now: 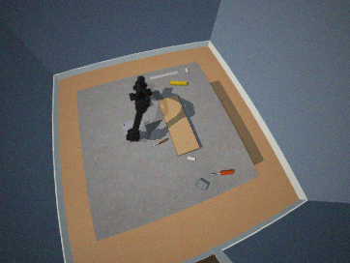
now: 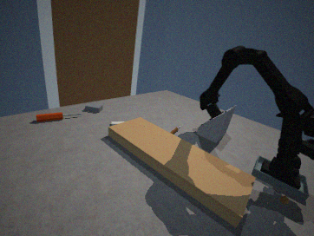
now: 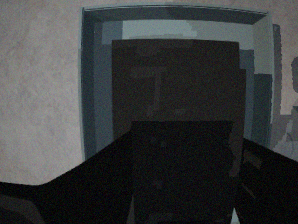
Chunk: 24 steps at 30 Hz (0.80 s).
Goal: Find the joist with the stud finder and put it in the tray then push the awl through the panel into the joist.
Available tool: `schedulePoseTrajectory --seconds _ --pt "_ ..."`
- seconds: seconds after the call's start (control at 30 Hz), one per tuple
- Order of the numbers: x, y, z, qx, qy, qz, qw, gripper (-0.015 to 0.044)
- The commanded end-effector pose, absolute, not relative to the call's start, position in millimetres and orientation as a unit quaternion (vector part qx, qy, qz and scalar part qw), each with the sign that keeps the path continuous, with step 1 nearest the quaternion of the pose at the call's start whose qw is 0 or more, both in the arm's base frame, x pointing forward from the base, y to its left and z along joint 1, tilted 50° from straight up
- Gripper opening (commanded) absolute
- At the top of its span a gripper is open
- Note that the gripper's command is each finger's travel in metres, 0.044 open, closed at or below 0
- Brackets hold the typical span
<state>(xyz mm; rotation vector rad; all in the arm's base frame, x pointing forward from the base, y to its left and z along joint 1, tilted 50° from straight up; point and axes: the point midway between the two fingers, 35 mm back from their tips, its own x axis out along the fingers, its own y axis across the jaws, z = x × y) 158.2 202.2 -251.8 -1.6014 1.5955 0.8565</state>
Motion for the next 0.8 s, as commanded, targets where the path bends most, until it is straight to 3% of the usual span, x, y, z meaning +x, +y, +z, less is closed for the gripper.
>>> schedulePoseTrajectory --seconds 0.0,0.43,0.6,0.77 --pt "158 202 -252 -0.619 0.617 0.331 0.354 0.0105" --pt "159 233 -229 -0.619 0.617 0.332 0.354 0.044" --pt "156 274 -187 -0.618 0.618 0.333 0.354 0.044" --pt "190 245 -169 -0.601 0.633 0.289 0.393 0.044"
